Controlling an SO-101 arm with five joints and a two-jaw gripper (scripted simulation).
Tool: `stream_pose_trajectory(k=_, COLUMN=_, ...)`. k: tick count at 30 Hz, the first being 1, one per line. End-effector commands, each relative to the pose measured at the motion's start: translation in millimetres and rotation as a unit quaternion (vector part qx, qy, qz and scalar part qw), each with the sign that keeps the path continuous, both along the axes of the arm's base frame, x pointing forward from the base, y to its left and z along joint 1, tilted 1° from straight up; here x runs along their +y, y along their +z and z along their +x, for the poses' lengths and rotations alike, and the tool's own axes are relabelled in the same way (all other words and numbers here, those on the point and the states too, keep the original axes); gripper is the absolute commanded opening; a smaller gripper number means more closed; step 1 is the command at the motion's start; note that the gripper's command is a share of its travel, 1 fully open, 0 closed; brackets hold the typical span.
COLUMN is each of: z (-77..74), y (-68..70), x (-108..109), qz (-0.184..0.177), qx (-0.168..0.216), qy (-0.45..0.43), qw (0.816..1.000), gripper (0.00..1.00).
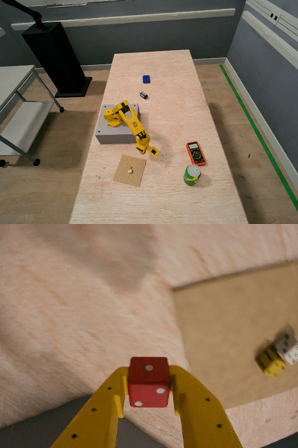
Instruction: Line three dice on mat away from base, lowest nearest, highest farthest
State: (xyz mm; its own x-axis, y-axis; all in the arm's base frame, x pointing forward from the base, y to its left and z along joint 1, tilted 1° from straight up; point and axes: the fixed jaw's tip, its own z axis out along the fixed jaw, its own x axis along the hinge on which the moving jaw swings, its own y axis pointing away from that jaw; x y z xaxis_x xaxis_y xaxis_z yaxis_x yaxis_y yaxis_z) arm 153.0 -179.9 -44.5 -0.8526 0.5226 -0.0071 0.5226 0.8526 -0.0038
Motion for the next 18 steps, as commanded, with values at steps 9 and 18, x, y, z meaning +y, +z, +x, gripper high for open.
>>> stream_pose_trajectory(k=9, z=-58.0, y=-5.9, x=-40, qz=0.009, qx=0.005, qy=-0.150, qw=0.989, gripper=0.00)
stream_pose_trajectory(k=18, z=-76.2, y=-6.9, x=-48, qz=0.010, qx=0.005, qy=-0.190, qw=0.982, gripper=0.00)
